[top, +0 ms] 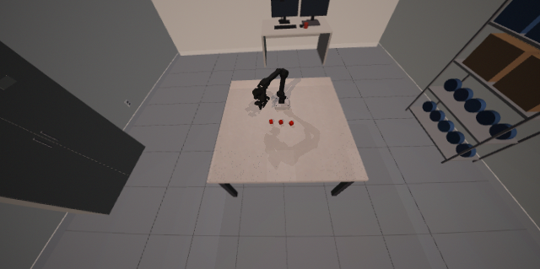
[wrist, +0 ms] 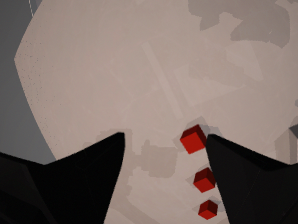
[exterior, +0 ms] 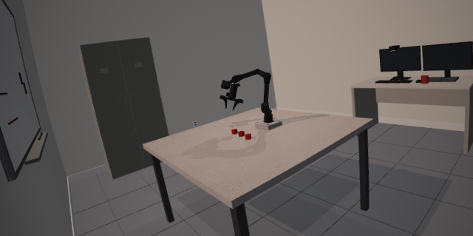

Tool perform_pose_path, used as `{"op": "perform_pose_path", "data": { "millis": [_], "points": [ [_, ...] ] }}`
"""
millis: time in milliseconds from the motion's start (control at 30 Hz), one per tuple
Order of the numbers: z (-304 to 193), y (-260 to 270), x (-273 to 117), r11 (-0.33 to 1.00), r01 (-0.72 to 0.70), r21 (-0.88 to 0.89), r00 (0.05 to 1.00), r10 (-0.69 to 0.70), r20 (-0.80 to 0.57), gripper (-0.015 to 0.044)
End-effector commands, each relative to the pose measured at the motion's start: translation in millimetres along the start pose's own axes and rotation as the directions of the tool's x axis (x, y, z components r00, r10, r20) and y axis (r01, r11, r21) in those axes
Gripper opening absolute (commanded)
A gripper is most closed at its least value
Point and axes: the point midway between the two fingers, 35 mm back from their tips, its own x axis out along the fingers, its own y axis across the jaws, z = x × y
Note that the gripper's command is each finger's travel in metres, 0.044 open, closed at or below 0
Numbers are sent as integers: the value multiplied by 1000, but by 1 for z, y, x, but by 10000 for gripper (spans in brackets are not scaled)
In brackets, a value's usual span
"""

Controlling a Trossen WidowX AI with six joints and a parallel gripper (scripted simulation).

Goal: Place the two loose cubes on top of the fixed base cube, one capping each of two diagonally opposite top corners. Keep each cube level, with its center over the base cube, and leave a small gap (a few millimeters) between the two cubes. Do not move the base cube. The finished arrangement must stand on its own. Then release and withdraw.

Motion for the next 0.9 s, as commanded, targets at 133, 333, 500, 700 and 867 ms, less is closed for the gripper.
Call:
{"op": "perform_pose_path", "data": {
  "millis": [133,333,500,700,867],
  "points": [
    [-46,-1,29,924,181,-336,981,-194,-7,265],
    [-85,-11,50,753,300,-585,938,-346,36,265],
    [-89,-13,54,728,312,-611,931,-362,44,265],
    [-87,-29,99,728,312,-611,931,-362,44,265],
    [-86,-35,111,728,312,-611,931,-362,44,265]
  ]
}}
